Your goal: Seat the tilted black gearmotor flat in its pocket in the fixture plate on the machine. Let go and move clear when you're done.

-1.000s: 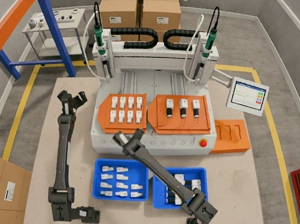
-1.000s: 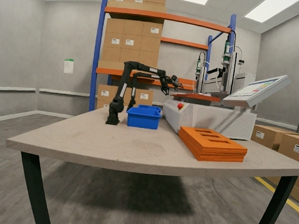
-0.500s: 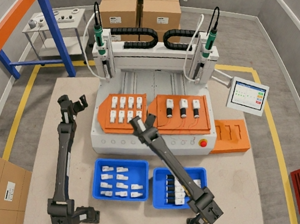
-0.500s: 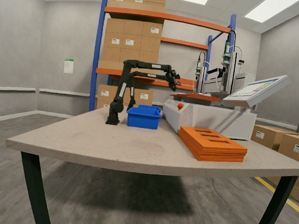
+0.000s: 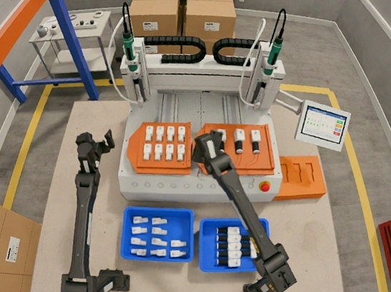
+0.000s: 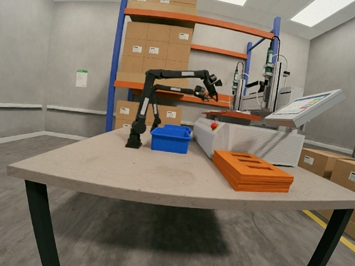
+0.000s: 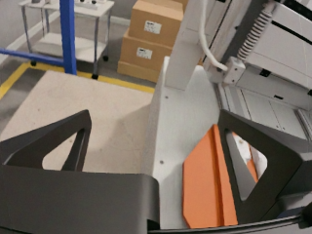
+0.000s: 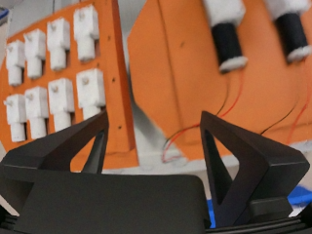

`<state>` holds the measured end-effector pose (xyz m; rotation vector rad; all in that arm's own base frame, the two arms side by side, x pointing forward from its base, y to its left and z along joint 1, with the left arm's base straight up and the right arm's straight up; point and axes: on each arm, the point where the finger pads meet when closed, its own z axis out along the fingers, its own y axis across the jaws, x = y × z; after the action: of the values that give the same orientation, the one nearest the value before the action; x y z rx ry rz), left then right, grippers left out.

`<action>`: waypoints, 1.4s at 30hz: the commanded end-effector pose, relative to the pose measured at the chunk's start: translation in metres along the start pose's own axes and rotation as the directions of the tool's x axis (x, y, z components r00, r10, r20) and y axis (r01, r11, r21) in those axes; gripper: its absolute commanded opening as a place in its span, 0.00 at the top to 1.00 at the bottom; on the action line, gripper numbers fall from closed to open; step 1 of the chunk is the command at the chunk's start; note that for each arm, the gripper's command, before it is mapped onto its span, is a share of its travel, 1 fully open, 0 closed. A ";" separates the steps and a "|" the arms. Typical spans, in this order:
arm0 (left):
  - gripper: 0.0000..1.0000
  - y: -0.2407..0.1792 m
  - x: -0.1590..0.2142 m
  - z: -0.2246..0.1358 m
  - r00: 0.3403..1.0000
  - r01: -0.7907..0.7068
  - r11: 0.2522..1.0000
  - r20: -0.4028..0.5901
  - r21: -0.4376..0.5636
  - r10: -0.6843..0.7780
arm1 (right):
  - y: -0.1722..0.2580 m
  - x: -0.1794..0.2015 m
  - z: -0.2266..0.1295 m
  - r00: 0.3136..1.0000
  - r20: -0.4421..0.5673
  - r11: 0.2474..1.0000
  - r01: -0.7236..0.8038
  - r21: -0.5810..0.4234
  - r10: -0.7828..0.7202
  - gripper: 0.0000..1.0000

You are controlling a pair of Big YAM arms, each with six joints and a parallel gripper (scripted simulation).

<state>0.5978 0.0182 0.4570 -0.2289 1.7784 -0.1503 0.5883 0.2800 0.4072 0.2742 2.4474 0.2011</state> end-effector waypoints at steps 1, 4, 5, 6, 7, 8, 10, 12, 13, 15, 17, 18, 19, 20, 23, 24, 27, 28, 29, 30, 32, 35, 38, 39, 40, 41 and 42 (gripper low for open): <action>0.00 -0.013 -0.018 -0.021 0.995 -0.072 0.997 0.076 0.023 0.070 | -0.009 -0.069 -0.038 0.991 0.128 0.996 0.057 -0.067 -0.048 0.29; 0.00 -0.015 -0.019 -0.032 0.989 -0.104 0.994 0.105 0.028 0.101 | -0.022 -0.088 -0.041 0.984 0.158 0.993 0.097 -0.066 -0.086 0.29; 0.00 -0.016 -0.020 -0.036 0.987 -0.115 0.993 0.115 0.028 0.111 | -0.029 -0.099 -0.066 0.976 0.199 0.991 0.107 -0.080 -0.089 0.29; 0.00 -0.016 -0.020 -0.036 0.987 -0.115 0.993 0.115 0.028 0.111 | -0.029 -0.099 -0.066 0.976 0.199 0.991 0.107 -0.080 -0.089 0.29; 0.00 -0.016 -0.020 -0.036 0.987 -0.115 0.993 0.115 0.028 0.111 | -0.029 -0.099 -0.066 0.976 0.199 0.991 0.107 -0.080 -0.089 0.29; 0.00 -0.013 -0.022 -0.035 0.985 -0.124 0.992 0.123 0.023 0.121 | -0.029 -0.098 -0.048 0.977 0.180 0.989 0.129 -0.069 -0.115 0.29; 0.00 -0.018 -0.021 -0.046 0.980 -0.142 0.989 0.141 0.029 0.137 | -0.070 -0.043 0.064 0.983 -0.070 0.983 0.175 0.057 -0.171 0.29; 0.00 -0.020 -0.020 -0.055 0.974 -0.166 0.986 0.160 0.030 0.159 | -0.065 -0.115 -0.010 0.971 0.175 0.985 0.169 -0.013 -0.164 0.29; 0.00 -0.021 -0.021 -0.059 0.971 -0.177 0.984 0.169 0.031 0.169 | -0.073 -0.117 -0.003 0.969 0.168 0.983 0.182 -0.006 -0.179 0.29; 0.00 -0.023 -0.022 -0.067 0.963 -0.199 0.979 0.191 0.030 0.190 | -0.102 -0.095 0.038 0.973 0.081 0.976 0.216 0.034 -0.218 0.29; 0.00 -0.023 -0.020 -0.072 0.957 -0.217 0.976 0.204 0.028 0.207 | -0.111 -0.103 0.041 0.966 0.092 0.970 0.239 0.036 -0.241 0.29; 0.00 -0.024 -0.021 -0.075 0.953 -0.225 0.974 0.213 0.027 0.214 | -0.119 -0.102 0.049 0.965 0.081 0.968 0.247 0.044 -0.250 0.29; 0.00 -0.024 -0.021 -0.078 0.951 -0.230 0.973 0.219 0.027 0.219 | -0.126 -0.103 0.053 0.964 0.076 0.966 0.252 0.049 -0.255 0.29; 0.00 -0.025 -0.021 -0.080 0.948 -0.236 0.971 0.226 0.026 0.224 | -0.132 -0.105 0.057 0.963 0.072 0.965 0.256 0.053 -0.260 0.29; 0.00 -0.025 -0.020 -0.084 0.944 -0.244 0.969 0.235 0.024 0.232 | -0.142 -0.104 0.065 0.961 0.061 0.962 0.266 0.060 -0.269 0.29; 0.00 -0.025 -0.020 -0.084 0.944 -0.244 0.969 0.235 0.024 0.232 | -0.142 -0.104 0.065 0.961 0.061 0.962 0.266 0.060 -0.269 0.29; 0.00 -0.025 -0.017 -0.086 0.942 -0.248 0.968 0.238 0.025 0.235 | -0.127 -0.111 0.043 0.953 0.100 0.958 0.285 0.038 -0.287 0.29; 0.00 -0.026 -0.018 -0.089 0.942 -0.249 0.968 0.240 0.025 0.236 | -0.140 -0.103 0.065 0.957 0.063 0.958 0.281 0.050 -0.284 0.29; 0.00 -0.026 -0.020 -0.092 0.938 -0.252 0.967 0.251 0.024 0.238 | -0.166 -0.102 0.081 0.964 0.030 0.962 0.262 0.077 -0.264 0.29; 0.00 -0.027 -0.020 -0.093 0.938 -0.252 0.967 0.252 0.025 0.238 | -0.166 -0.104 0.081 0.964 0.037 0.963 0.259 0.076 -0.262 0.29; 0.00 -0.028 -0.037 -0.095 0.932 -0.249 0.968 0.278 0.020 0.233 | -0.167 -0.099 0.080 0.966 0.015 0.963 0.257 0.081 -0.259 0.29; 0.00 -0.030 -0.032 -0.098 0.939 -0.238 0.971 0.261 0.030 0.222 | -0.180 -0.096 0.090 0.977 -0.002 0.972 0.213 0.097 -0.214 0.29; 0.00 -0.026 -0.021 -0.086 0.945 -0.244 0.969 0.229 0.025 0.232 | -0.168 -0.098 0.086 0.972 0.009 0.969 0.233 0.085 -0.235 0.29; 0.00 -0.025 -0.020 -0.084 0.946 -0.244 0.969 0.225 0.025 0.232 | -0.162 -0.096 0.086 0.970 0.007 0.968 0.240 0.078 -0.242 0.29; 0.00 -0.025 -0.020 -0.084 0.946 -0.244 0.969 0.225 0.025 0.232 | -0.162 -0.096 0.086 0.970 0.007 0.968 0.240 0.078 -0.242 0.29; 0.00 -0.025 -0.020 -0.084 0.946 -0.244 0.969 0.225 0.025 0.232 | -0.162 -0.096 0.086 0.970 0.007 0.968 0.240 0.078 -0.242 0.29; 0.00 -0.027 -0.035 -0.091 0.939 -0.238 0.971 0.260 0.022 0.225 | -0.155 -0.107 0.064 0.968 0.051 0.968 0.241 0.068 -0.244 0.29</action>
<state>0.5187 -0.0005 0.4922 -0.0016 1.5712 -0.0016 0.6888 0.1010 0.3588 0.0126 2.4584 -0.0064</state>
